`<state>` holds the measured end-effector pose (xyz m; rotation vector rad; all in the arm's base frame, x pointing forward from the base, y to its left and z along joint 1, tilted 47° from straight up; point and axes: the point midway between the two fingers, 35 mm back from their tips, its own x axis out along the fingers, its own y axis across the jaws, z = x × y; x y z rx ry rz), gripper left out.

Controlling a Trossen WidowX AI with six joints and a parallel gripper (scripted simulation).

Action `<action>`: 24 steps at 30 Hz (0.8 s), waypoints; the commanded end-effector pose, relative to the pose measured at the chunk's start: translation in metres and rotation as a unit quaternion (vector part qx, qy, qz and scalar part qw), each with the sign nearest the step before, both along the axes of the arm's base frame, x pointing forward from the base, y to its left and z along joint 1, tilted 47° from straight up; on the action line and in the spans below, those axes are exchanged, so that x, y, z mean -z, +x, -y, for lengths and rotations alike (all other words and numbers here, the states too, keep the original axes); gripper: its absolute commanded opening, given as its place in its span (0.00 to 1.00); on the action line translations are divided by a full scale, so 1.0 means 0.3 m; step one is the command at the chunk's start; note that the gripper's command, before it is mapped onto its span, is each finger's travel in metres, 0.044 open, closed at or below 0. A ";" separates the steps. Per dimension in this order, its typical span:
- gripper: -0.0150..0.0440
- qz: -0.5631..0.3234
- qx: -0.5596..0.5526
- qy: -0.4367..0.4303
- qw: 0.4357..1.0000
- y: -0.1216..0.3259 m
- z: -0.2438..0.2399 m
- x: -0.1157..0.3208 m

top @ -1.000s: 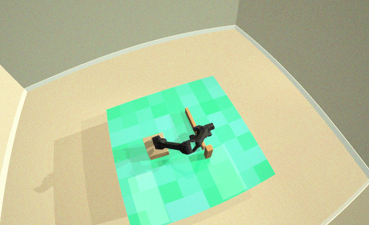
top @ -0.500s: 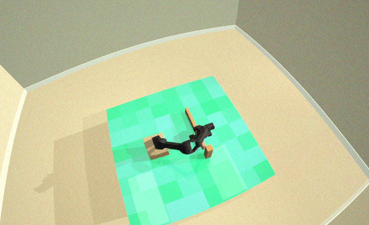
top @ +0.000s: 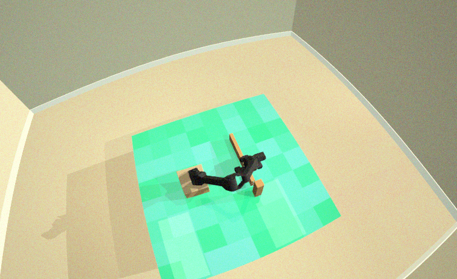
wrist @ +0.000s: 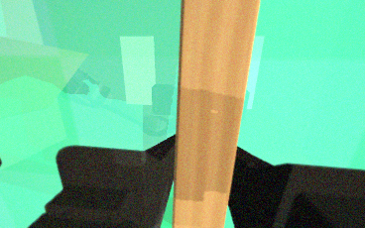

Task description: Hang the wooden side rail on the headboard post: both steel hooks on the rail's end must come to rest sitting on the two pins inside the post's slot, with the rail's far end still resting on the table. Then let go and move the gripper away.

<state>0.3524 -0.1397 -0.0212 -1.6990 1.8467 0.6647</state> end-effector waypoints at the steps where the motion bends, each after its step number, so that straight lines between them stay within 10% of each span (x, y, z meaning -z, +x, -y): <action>1: 0.25 0.010 -0.004 -0.001 1.000 0.017 -0.017 -0.016; 24: 0.25 0.010 -0.004 -0.001 1.000 0.018 -0.026 -0.025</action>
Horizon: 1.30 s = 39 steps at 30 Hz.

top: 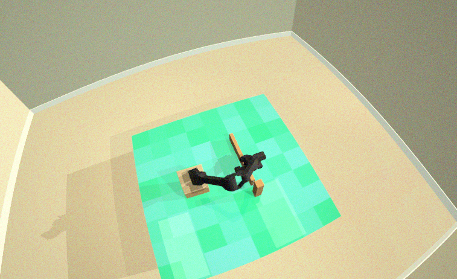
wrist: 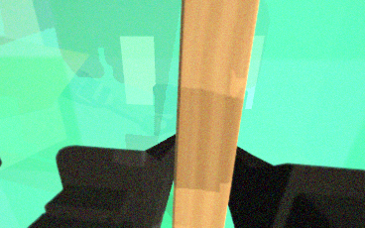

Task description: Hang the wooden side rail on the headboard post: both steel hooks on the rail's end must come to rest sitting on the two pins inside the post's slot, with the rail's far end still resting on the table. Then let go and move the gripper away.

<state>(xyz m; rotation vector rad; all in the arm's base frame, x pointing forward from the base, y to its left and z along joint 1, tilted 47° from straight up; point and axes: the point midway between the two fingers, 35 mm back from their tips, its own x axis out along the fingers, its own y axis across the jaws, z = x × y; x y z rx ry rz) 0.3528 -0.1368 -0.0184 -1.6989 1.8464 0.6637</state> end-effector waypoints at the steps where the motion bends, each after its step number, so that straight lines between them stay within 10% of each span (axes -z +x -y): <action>1: 0.25 0.009 -0.005 0.000 1.000 0.017 -0.017 -0.016; 39: 0.25 0.009 -0.005 0.000 1.000 0.022 -0.019 -0.025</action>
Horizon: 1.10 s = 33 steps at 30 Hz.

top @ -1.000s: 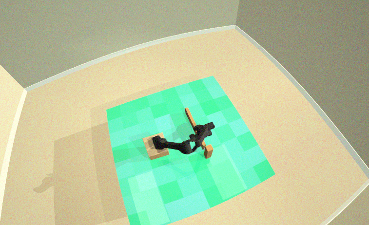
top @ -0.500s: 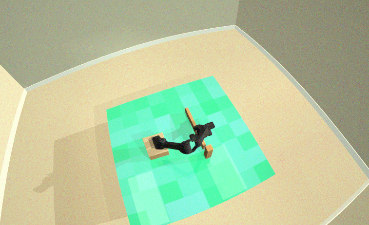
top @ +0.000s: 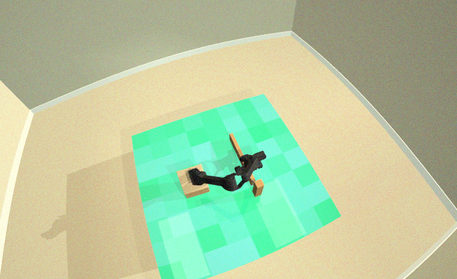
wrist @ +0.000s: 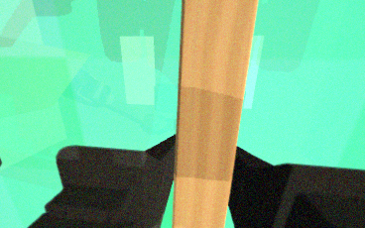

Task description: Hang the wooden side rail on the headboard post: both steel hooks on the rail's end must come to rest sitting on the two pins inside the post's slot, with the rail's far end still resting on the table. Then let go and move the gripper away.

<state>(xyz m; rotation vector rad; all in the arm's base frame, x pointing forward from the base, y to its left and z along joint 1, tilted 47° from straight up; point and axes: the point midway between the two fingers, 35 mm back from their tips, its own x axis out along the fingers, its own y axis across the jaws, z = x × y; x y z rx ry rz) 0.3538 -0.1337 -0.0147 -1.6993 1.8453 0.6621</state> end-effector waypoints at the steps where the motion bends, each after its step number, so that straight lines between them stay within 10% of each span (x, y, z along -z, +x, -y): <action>1: 0.25 0.009 -0.004 0.000 1.000 0.019 -0.008 -0.013; 33: 0.25 0.009 -0.004 0.000 1.000 0.030 0.001 -0.021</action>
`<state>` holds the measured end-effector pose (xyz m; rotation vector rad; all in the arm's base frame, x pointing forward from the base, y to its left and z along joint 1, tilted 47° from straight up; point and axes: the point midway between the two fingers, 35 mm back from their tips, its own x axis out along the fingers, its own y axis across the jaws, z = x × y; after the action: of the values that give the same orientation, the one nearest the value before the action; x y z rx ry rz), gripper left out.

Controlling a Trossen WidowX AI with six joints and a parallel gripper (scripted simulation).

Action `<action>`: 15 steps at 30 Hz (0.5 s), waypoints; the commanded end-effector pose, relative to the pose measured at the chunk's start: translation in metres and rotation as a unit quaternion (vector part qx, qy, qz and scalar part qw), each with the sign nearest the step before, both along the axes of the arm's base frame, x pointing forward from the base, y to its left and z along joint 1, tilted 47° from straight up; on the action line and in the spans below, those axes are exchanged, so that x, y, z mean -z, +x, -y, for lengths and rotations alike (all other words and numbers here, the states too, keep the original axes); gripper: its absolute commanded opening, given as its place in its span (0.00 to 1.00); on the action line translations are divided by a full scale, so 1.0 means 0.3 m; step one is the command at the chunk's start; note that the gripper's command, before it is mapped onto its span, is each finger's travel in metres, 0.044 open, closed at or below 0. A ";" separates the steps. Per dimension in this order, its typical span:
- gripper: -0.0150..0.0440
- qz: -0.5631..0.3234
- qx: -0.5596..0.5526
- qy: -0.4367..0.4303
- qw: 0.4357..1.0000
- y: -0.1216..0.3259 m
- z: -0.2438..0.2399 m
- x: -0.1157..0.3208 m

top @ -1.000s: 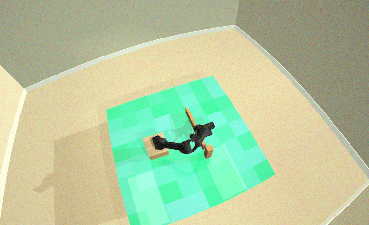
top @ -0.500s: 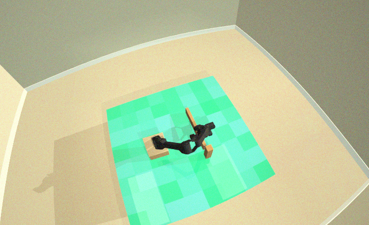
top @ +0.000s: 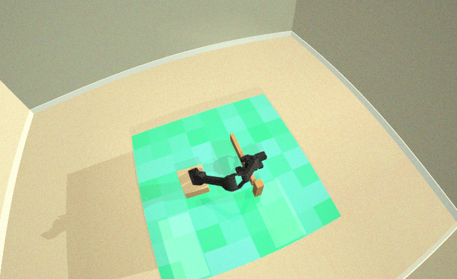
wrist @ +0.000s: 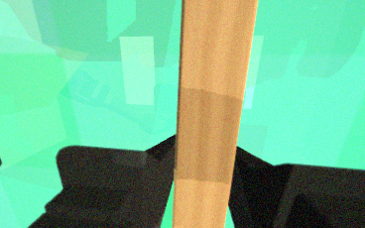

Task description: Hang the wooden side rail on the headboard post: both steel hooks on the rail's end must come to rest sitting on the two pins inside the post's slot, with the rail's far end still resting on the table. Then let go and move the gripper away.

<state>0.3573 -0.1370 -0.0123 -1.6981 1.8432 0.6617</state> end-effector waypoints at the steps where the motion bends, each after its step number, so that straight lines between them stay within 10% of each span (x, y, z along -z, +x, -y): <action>1: 0.25 0.008 -0.005 -0.001 1.000 0.019 -0.010 -0.014; 15: 0.25 0.008 -0.005 -0.001 1.000 0.024 -0.004 -0.015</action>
<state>0.3592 -0.1381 -0.0114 -1.6999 1.8425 0.6624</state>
